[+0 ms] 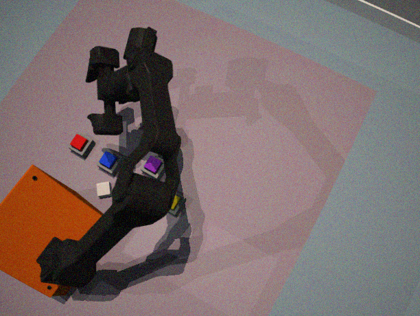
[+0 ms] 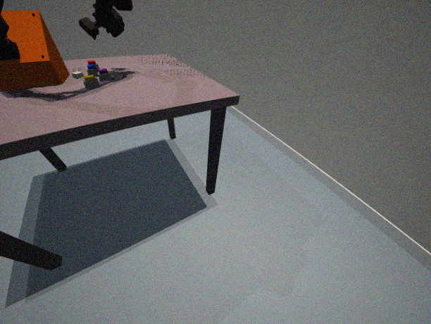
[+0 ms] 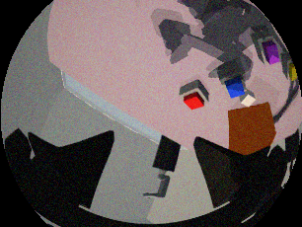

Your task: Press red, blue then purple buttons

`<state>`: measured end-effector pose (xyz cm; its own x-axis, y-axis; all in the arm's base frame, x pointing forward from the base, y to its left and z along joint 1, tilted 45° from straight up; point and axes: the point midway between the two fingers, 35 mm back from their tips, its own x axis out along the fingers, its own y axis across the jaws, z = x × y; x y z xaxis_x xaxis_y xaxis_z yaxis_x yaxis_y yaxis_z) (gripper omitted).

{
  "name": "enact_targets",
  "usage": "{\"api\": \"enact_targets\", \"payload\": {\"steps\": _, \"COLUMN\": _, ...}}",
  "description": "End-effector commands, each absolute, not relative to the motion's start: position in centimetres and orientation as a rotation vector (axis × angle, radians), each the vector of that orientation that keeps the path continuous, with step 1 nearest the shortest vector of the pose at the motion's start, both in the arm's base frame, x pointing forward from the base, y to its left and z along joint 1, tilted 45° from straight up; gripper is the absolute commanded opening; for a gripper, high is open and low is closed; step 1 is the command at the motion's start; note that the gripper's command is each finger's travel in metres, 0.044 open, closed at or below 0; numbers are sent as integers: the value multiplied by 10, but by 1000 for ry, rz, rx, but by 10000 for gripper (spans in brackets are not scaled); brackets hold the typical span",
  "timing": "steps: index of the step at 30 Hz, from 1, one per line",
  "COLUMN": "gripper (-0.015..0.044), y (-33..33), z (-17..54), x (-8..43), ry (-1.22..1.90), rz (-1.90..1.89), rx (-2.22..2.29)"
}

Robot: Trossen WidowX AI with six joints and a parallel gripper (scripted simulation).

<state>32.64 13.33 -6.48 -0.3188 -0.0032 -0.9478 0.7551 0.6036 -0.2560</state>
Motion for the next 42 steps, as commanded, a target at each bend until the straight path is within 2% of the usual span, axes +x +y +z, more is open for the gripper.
{"api": "enact_targets", "payload": {"steps": 1, "gripper": 400, "y": 147, "z": -89, "x": 274, "ry": 1703, "rz": -747, "rx": 23}}
{"api": "enact_targets", "payload": {"steps": 7, "gripper": 400, "y": 154, "z": -96, "x": 232, "ry": 1526, "rz": -543, "rx": -655}}
{"api": "enact_targets", "payload": {"steps": 20, "gripper": 400, "y": 154, "z": -95, "x": 231, "ry": 1519, "rz": -536, "rx": -676}}
{"api": "enact_targets", "payload": {"steps": 25, "gripper": 269, "y": 113, "z": -137, "x": 231, "ry": 1518, "rz": -537, "rx": -677}}
{"api": "enact_targets", "payload": {"steps": 34, "gripper": 32, "y": 110, "z": -140, "x": 231, "ry": 1518, "rz": -537, "rx": -677}}
{"api": "enact_targets", "payload": {"steps": 42, "gripper": 20, "y": 110, "z": -140, "x": 231, "ry": 1518, "rz": -537, "rx": -677}}
